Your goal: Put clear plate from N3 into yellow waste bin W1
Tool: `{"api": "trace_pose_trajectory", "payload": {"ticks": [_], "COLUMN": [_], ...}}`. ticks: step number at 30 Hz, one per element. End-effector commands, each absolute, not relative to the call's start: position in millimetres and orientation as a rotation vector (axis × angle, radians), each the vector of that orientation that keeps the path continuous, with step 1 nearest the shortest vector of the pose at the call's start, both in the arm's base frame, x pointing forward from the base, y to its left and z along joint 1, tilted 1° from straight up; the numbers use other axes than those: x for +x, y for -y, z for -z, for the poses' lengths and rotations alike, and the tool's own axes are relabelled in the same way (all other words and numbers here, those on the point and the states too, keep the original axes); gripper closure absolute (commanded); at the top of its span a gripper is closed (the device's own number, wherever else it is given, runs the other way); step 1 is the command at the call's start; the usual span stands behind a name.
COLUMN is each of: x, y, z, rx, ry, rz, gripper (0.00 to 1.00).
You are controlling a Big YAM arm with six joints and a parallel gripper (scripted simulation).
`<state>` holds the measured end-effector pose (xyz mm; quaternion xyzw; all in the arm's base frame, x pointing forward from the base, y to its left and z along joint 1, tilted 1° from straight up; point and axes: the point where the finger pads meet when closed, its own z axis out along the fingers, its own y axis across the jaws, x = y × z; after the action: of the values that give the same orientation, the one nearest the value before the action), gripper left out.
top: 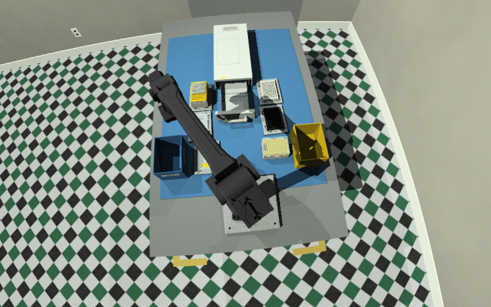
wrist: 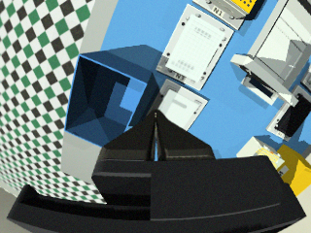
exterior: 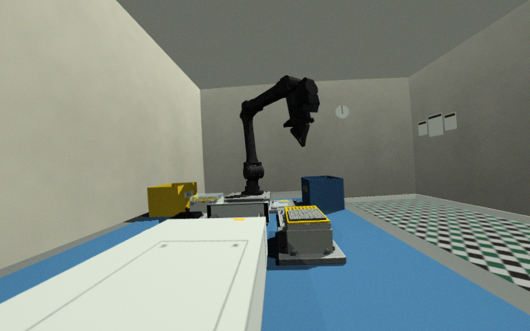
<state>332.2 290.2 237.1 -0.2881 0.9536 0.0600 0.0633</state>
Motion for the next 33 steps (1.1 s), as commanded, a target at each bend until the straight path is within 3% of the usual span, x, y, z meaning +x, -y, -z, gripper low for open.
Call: {"api": "trace_pose_trajectory", "payload": {"ticks": [1, 33], "x": [345, 406], "y": [-278, -152], "z": [-238, -252], "rx": [-0.846, -0.410], "ry": [-2.903, -3.043], "rz": [-0.167, -0.072], "gripper": [1.00, 1.00]}}
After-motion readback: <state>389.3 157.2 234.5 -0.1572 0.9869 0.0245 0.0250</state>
